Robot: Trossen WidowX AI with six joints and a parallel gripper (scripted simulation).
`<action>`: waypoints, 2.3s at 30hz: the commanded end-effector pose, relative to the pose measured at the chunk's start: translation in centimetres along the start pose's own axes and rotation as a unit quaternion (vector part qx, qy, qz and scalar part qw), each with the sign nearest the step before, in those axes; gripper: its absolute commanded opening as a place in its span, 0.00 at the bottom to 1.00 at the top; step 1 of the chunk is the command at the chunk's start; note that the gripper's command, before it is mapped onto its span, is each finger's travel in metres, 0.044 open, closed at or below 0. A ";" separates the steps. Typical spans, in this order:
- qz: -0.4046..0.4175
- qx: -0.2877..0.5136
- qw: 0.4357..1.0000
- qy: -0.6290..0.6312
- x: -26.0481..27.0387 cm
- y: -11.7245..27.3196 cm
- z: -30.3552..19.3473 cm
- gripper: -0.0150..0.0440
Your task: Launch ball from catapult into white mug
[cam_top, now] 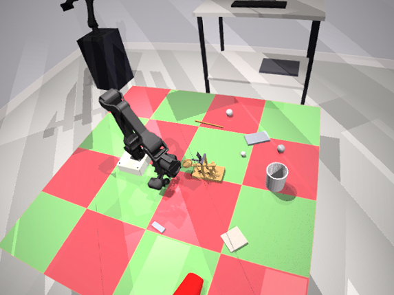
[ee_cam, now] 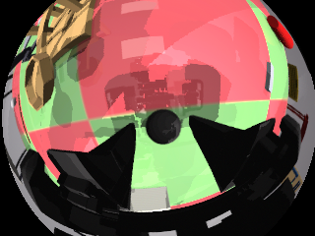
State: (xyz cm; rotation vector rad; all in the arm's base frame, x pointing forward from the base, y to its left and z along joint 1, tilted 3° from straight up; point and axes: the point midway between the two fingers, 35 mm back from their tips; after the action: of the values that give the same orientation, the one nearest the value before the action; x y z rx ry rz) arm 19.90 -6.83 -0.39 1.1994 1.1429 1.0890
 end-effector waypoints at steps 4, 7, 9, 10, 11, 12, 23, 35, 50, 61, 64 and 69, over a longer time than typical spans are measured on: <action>0.000 0.001 1.000 0.003 0.0 -0.2 -0.1 0.47; 0.000 0.001 1.000 0.003 0.0 -0.2 -0.1 0.44; 0.000 0.001 1.000 0.003 0.0 -0.2 -0.1 0.42; 0.000 0.001 1.000 0.003 0.0 -0.2 -0.1 0.41; 0.000 0.001 1.000 0.003 0.0 -0.2 -0.1 0.36; 0.000 0.000 1.000 0.002 0.0 -0.2 0.0 0.32; 0.000 -0.013 1.000 -0.007 0.2 3.9 1.5 0.25; 0.000 -0.001 1.000 0.001 0.4 11.0 0.6 0.25; 0.005 0.025 0.999 0.032 1.9 11.9 1.2 0.25; 0.000 0.074 0.996 0.040 4.9 11.0 3.2 0.25; -0.003 0.087 0.995 0.040 5.9 10.7 3.6 0.25; -0.010 0.110 0.993 0.042 7.7 10.2 4.4 0.25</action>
State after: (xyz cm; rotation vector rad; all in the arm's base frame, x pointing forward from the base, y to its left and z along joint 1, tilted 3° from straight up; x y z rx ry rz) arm 24.25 -0.24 9.79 1.3009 1.3401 1.0509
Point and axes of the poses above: the point midway between the two fingers, 35 mm back from their tips, its own y axis back along the fingers, its own x axis across the jaws, z = x × y, and after that the axes turned 11 degrees about -y, right-handed
